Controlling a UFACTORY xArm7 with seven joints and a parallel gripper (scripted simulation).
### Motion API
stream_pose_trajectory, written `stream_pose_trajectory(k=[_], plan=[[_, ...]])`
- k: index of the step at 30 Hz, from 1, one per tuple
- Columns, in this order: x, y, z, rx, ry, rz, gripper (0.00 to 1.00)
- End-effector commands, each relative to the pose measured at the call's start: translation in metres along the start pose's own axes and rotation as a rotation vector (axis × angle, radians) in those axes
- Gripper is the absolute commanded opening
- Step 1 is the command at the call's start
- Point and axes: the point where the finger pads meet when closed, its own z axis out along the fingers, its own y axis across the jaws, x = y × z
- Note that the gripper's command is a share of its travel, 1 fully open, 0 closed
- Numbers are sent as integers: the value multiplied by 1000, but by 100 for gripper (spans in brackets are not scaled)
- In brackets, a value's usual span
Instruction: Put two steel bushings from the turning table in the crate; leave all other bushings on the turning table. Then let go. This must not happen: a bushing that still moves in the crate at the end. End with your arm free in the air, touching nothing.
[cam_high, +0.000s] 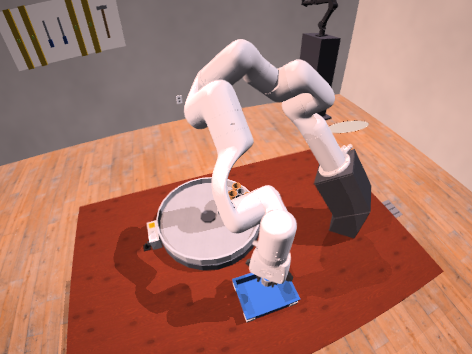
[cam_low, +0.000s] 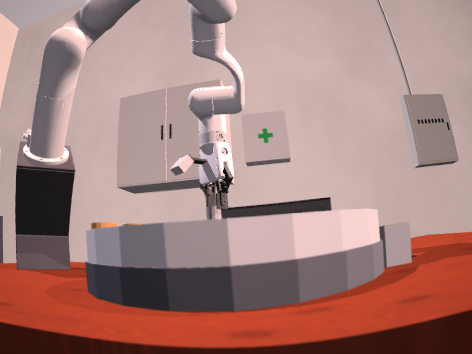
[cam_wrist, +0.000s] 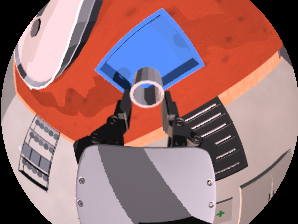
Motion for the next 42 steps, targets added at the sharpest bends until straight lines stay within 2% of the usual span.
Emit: stream_pose_trajectory(k=[1,25,28,33,35,39,42], plan=[[-2,1,-2,-1,-4,-1,0],[-3,3,0,-1,-4,-1,0],[-3,3,9,-1,-4,-1,0],[-3,3,38,-1,-4,-1,0],[-3,3,38,-1,-4,-1,0],[-3,3,57,-1,-4,-1,0],[-3,3,63,-1,-4,-1,0]])
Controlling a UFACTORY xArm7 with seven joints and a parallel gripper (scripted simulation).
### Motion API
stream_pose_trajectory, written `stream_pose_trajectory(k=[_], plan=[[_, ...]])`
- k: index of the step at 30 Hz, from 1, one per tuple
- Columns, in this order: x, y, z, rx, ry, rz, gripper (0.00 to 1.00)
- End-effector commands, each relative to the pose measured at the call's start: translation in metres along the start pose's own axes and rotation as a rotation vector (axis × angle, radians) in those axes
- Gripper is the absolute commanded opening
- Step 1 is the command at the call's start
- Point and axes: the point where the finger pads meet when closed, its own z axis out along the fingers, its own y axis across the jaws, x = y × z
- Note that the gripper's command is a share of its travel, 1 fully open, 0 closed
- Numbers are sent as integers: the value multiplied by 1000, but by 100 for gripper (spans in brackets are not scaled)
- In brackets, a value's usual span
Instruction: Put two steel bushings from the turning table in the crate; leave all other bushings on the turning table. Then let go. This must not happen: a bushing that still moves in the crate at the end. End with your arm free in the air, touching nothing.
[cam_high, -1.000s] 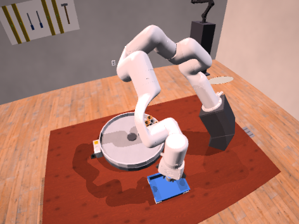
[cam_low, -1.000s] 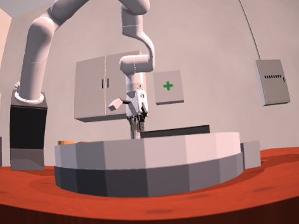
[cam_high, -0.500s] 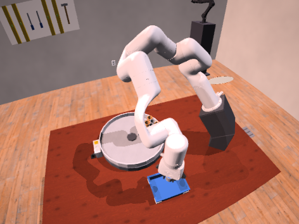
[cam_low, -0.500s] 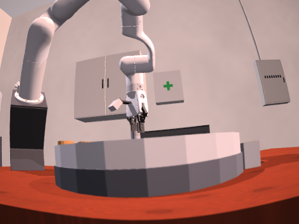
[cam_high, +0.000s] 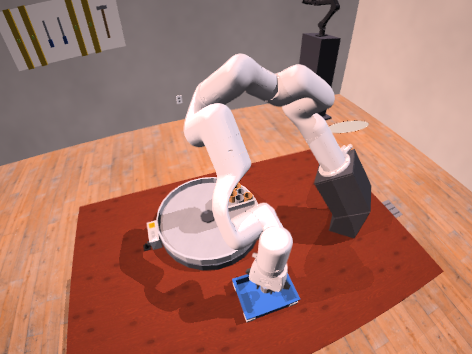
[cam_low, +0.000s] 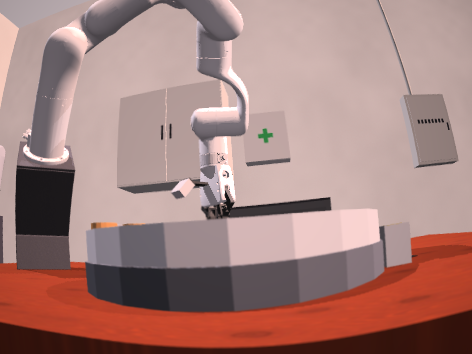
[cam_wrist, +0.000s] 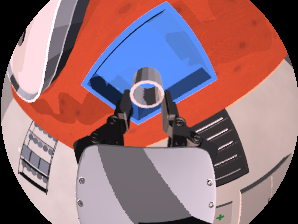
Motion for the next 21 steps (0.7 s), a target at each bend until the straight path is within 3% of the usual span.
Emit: stream_pose_trajectory(k=[1,21], plan=[[-3,1,4,-1,-6,0,0],[-3,1,6,-1,-6,0,0]])
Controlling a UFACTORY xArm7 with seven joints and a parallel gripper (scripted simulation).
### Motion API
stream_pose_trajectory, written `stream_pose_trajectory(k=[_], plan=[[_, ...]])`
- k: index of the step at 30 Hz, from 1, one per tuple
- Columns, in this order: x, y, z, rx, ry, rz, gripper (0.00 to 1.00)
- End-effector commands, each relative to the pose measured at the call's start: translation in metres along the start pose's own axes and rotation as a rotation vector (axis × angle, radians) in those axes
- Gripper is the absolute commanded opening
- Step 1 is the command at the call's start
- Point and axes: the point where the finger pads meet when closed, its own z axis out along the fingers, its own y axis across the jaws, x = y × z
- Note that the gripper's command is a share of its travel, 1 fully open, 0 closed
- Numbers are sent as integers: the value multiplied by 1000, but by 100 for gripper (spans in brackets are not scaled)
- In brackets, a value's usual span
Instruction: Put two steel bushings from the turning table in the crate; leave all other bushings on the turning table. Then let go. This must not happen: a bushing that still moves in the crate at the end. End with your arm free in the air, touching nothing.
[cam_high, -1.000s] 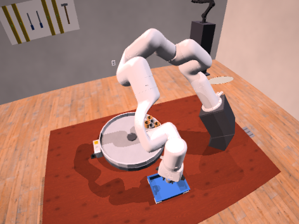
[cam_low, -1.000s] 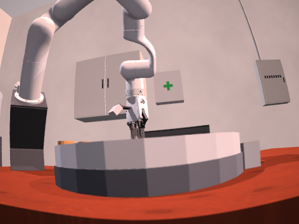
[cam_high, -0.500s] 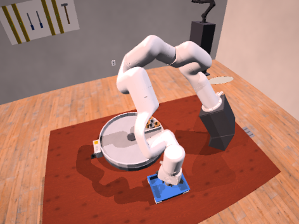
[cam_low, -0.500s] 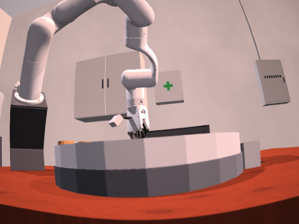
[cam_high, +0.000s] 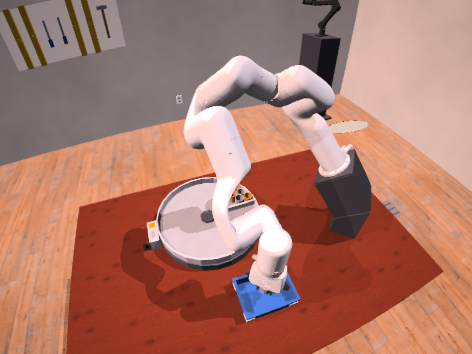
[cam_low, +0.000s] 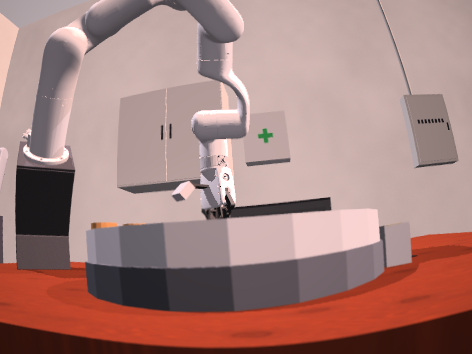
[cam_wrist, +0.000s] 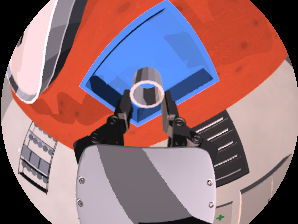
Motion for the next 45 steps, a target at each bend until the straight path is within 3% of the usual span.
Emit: stream_pose_trajectory(k=[1,29,45], plan=[[-2,1,0,-1,-4,0,0],[-2,1,36,-1,-4,0,0],[-2,1,40,-1,-4,0,0]])
